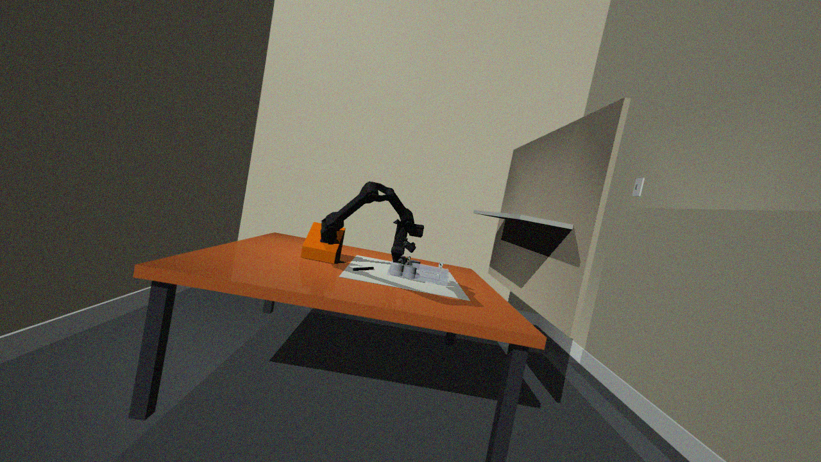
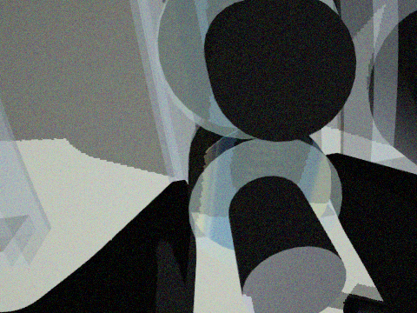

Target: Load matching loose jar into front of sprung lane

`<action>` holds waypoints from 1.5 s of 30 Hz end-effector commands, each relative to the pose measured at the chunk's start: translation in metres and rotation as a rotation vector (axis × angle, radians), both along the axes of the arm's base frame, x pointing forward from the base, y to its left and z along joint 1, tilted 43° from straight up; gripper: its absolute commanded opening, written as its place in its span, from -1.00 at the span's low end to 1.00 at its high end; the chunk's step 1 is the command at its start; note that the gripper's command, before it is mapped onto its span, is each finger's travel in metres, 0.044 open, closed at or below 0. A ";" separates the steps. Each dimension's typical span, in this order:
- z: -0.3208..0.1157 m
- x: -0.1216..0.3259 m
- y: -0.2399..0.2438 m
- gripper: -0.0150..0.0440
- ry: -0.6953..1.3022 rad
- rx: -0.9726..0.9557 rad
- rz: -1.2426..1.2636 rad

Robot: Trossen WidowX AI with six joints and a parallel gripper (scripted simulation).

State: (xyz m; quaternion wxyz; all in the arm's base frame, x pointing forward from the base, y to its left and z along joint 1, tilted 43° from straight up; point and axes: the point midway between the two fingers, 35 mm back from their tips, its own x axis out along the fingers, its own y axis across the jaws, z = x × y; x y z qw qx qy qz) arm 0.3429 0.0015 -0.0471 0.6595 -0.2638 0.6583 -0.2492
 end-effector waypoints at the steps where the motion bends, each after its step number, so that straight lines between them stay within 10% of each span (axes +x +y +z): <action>1: 0.001 0.001 -0.002 -0.49 -0.014 -0.007 -0.003; 26: 0.000 -0.002 0.000 -0.49 -0.014 -0.007 -0.003; 37: 0.000 -0.001 0.000 0.49 -0.014 -0.007 -0.003; 45: 0.006 -0.001 0.006 0.49 -0.014 -0.007 -0.003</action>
